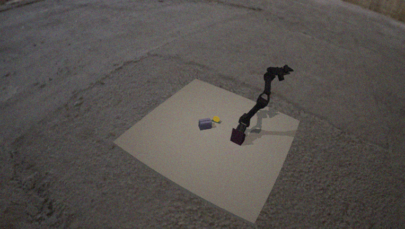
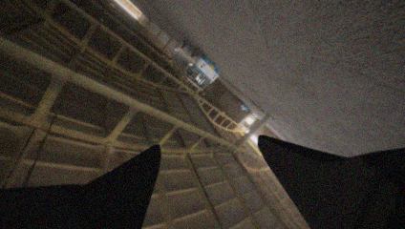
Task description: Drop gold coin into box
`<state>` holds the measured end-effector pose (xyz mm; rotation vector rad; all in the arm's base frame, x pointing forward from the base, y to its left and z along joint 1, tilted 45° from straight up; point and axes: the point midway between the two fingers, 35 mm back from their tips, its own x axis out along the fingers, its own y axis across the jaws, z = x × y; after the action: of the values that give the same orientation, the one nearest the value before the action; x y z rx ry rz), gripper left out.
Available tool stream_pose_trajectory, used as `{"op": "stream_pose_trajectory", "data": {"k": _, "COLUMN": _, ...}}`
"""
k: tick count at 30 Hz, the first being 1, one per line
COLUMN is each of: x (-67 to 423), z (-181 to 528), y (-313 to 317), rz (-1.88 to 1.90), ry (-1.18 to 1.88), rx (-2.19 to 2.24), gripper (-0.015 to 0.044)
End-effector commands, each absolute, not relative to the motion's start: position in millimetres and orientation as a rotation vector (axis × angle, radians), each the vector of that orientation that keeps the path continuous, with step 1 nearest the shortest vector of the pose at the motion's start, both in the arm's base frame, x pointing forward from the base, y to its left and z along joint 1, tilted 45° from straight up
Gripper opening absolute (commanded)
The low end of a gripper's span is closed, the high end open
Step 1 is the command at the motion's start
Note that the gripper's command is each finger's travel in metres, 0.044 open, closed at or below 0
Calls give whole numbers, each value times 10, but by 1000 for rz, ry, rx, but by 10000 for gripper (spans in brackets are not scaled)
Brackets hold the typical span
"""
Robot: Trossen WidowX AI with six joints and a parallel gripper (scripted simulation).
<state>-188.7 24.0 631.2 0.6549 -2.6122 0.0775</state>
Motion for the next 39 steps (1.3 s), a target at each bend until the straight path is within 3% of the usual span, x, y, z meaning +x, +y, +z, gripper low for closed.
{"op": "stream_pose_trajectory", "data": {"k": 1, "x": -1876, "z": 6318, "y": 229, "rz": 67, "ry": -2605, "rx": 654, "gripper": 374}}
{"op": "stream_pose_trajectory", "data": {"k": 9, "x": -1164, "z": 6480, "y": -644, "rz": -399, "ry": -2271, "rx": 760, "gripper": 164}}
{"op": "stream_pose_trajectory", "data": {"k": 23, "x": 327, "z": 6255, "y": -1670, "rz": -753, "ry": -1679, "rx": 895, "gripper": 161}}
{"op": "stream_pose_trajectory", "data": {"k": 39, "x": 2549, "z": 4820, "y": -1962, "rz": -1064, "ry": -567, "rx": 679, "gripper": 161}}
